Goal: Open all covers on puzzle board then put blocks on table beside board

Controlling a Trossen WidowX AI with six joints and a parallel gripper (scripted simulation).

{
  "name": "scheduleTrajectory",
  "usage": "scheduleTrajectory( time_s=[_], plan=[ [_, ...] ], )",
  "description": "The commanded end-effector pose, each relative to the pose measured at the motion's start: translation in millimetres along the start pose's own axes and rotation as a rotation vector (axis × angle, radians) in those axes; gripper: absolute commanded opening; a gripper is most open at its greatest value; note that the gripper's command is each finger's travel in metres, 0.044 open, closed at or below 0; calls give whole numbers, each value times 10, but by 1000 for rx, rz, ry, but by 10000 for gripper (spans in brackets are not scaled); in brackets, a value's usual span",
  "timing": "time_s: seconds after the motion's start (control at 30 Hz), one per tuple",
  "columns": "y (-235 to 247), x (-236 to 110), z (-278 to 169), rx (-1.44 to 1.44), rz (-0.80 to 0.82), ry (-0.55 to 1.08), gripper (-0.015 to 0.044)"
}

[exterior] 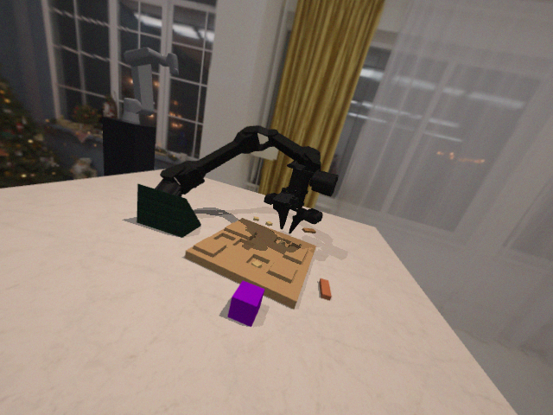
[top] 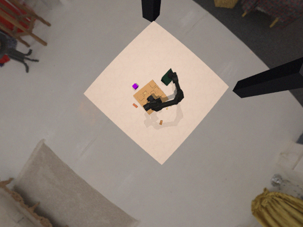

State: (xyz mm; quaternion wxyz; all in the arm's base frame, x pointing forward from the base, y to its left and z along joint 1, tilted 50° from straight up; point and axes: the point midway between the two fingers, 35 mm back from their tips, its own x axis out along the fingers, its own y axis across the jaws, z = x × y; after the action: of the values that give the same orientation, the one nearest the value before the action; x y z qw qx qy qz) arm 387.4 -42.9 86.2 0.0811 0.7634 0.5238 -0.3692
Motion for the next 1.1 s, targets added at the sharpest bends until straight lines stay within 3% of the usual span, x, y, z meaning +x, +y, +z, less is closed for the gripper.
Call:
scheduleTrajectory(
  time_s=[0.0, 0.33, 0.57, 1.07],
  plan=[
    [3, -62, -1, -120, 1, -4, 144],
    [-4, -192, -1, -373, -1, -4, 144],
    [-5, -197, -2, -390, -1, -4, 144],
    [-8, 104, -8, -391, -1, -2, 144]
  ],
)
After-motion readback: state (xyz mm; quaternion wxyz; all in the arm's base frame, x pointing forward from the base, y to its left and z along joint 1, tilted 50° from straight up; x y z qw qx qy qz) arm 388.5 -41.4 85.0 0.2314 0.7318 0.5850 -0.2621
